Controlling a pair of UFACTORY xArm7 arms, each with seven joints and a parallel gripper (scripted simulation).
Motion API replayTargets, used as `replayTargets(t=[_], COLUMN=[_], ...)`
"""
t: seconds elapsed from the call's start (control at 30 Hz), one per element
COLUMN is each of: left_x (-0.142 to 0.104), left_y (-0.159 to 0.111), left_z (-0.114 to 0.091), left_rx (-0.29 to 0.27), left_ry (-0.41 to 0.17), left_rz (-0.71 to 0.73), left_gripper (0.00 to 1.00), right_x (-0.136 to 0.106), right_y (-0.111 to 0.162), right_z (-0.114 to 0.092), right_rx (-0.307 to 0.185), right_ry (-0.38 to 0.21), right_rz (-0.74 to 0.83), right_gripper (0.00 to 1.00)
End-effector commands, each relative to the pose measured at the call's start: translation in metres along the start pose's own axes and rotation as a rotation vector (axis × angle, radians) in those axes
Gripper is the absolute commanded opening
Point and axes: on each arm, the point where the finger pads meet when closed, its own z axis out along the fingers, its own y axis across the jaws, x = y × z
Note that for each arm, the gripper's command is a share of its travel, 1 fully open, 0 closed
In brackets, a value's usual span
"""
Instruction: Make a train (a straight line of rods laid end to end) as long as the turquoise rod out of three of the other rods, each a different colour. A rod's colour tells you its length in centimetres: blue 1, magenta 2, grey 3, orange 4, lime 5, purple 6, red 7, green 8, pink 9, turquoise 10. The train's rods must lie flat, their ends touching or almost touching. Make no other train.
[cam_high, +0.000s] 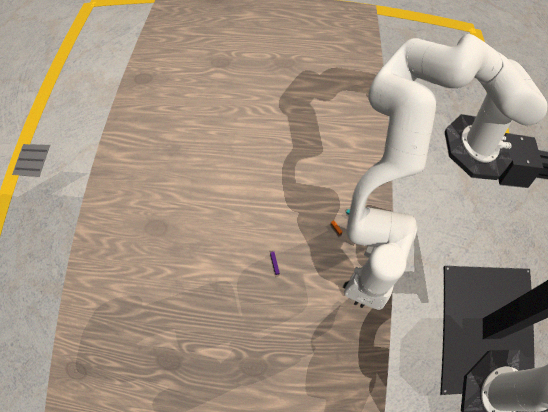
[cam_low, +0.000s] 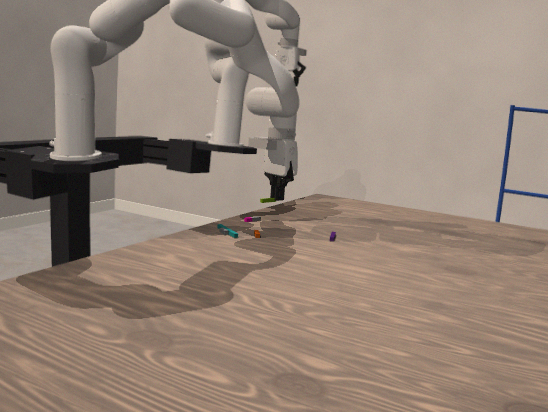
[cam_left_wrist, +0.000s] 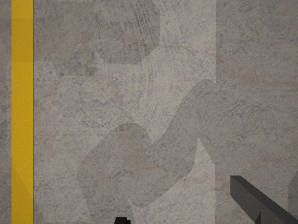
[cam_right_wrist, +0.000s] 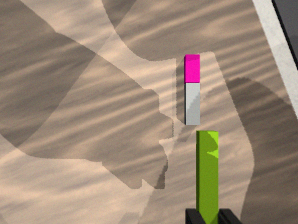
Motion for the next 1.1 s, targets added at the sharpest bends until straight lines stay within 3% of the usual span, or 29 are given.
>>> replayTargets(t=[0.0,0.37,1.07], left_x=[0.001,0.001,0.001], left_y=[0.000,0.000,0.000], left_z=[-0.002,-0.002,-0.002], left_rx=[-0.001,-0.001,-0.001], left_ry=[0.005,0.005,0.005], left_rz=[0.000,0.000,0.000], left_gripper=[1.00,1.00,1.00], right_x=[-0.003,-0.003,-0.003], right_y=[-0.001,-0.001,-0.001], right_z=[0.014,0.034,0.035], right_rx=[0.001,0.001,0.001], right_ry=[-0.005,-0.005,-0.005], right_rz=[0.000,0.000,0.000], right_gripper=[0.06,0.06,0.06])
